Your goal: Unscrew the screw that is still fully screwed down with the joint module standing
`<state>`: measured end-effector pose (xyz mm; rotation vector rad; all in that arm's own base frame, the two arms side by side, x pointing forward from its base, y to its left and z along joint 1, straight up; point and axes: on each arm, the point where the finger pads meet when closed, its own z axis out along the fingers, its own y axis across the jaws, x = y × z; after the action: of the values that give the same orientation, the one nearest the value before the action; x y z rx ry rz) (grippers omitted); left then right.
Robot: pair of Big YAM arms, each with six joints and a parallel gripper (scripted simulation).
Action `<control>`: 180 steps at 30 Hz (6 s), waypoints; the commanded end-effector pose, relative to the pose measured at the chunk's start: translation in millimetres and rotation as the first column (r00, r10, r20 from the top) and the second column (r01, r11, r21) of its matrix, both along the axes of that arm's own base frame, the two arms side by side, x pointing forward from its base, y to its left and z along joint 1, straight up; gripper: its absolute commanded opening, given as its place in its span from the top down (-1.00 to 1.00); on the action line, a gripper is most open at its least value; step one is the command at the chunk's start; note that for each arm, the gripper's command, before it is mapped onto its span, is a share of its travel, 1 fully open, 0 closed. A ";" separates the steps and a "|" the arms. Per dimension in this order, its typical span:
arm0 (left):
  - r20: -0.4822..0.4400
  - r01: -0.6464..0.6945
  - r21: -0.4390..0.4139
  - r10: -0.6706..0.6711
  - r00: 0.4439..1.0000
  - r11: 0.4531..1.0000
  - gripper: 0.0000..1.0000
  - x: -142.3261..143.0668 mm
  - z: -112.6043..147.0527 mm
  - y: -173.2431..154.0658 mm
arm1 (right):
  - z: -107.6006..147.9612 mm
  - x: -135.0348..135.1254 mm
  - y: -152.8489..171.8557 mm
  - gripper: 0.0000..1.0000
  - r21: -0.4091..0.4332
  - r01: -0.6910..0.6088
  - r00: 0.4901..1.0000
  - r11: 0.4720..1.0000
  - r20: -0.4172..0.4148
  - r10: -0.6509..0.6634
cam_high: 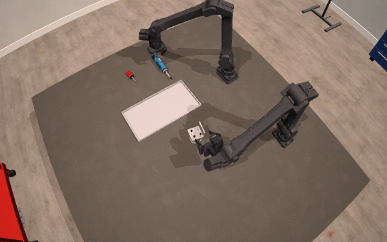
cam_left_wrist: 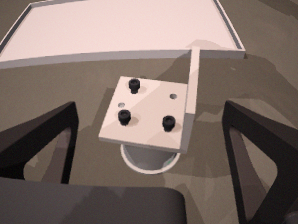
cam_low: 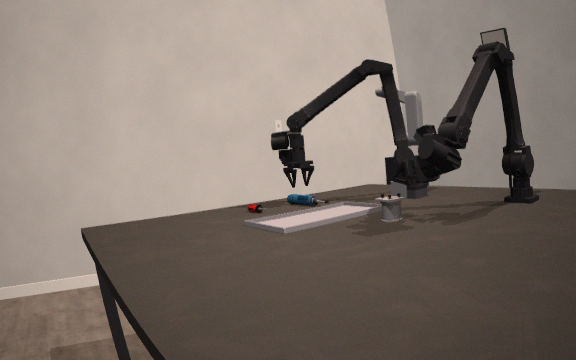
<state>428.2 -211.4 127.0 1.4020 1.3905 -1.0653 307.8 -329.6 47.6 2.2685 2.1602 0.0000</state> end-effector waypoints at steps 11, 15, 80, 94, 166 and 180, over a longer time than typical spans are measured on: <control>0.063 0.000 -0.005 0.000 0.998 1.000 -0.72 17.3 43.4 0.0 | 11.0 7.4 -8.2 -0.30 -0.018 -0.001 1.000 1.000 0.016 0.001; 0.064 0.001 -0.006 0.000 0.998 1.000 -0.72 17.0 54.1 0.1 | 11.0 7.4 -8.2 -0.30 -0.018 -0.001 1.000 1.000 0.016 0.001; -0.196 -0.367 0.240 0.415 0.889 0.899 -0.72 90.2 63.6 82.7 | 11.0 7.4 -8.2 -0.30 -0.018 -0.001 1.000 1.000 0.016 0.001; -0.254 -0.521 0.340 0.610 0.750 0.783 -0.72 116.8 62.9 128.6 | 11.0 7.4 -8.2 -0.30 -0.018 -0.001 1.000 1.000 0.016 0.001; -0.305 -0.757 0.630 0.840 -0.449 -0.176 -0.72 162.4 53.3 397.4 | 11.0 7.4 -8.2 -0.30 -0.018 -0.001 1.000 1.000 0.016 0.001; -0.305 -0.757 0.630 0.840 -0.449 -0.176 -0.72 162.4 53.3 397.4 | 11.0 7.4 -8.2 -0.30 -0.018 -0.001 1.000 1.000 0.016 0.001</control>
<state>581.0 180.7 159.8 -0.7094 2.4369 -0.1886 307.8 -329.6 47.6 2.2685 2.1602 0.0000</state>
